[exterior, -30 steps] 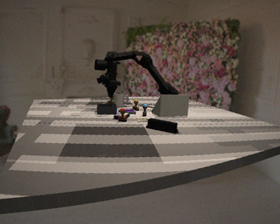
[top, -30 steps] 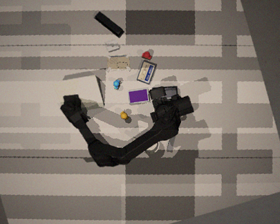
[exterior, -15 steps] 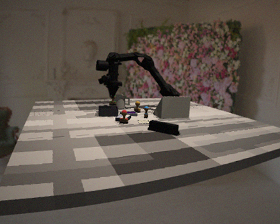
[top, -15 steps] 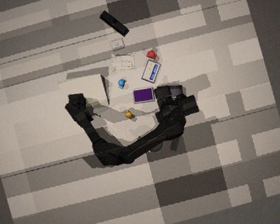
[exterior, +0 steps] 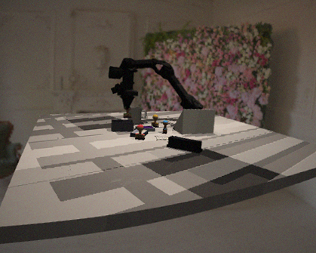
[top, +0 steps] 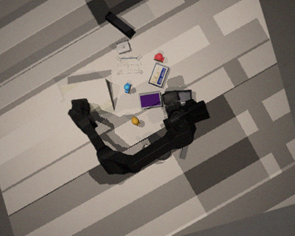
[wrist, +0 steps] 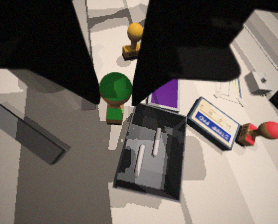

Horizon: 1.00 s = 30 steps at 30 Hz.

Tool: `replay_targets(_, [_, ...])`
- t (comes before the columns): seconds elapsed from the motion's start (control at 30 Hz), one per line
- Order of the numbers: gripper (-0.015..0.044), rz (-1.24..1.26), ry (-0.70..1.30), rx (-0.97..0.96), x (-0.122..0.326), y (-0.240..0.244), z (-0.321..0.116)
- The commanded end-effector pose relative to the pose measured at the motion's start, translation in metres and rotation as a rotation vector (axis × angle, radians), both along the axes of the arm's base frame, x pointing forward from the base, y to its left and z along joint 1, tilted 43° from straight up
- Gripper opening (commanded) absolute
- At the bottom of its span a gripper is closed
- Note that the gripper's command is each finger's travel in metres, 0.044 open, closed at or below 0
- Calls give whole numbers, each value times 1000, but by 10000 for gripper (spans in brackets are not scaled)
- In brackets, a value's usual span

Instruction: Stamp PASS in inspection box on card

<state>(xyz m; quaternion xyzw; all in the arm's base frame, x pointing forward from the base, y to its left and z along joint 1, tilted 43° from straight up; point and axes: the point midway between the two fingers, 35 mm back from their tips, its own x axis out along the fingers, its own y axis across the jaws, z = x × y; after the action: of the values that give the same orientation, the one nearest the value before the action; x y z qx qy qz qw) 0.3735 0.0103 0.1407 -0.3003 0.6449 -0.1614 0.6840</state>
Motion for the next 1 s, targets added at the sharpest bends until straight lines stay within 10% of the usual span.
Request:
replay_targets(0.0, [0, -4, -2, 8, 0, 2, 2])
replay_targets(0.97, [0, -4, 2, 27, -9, 17, 5])
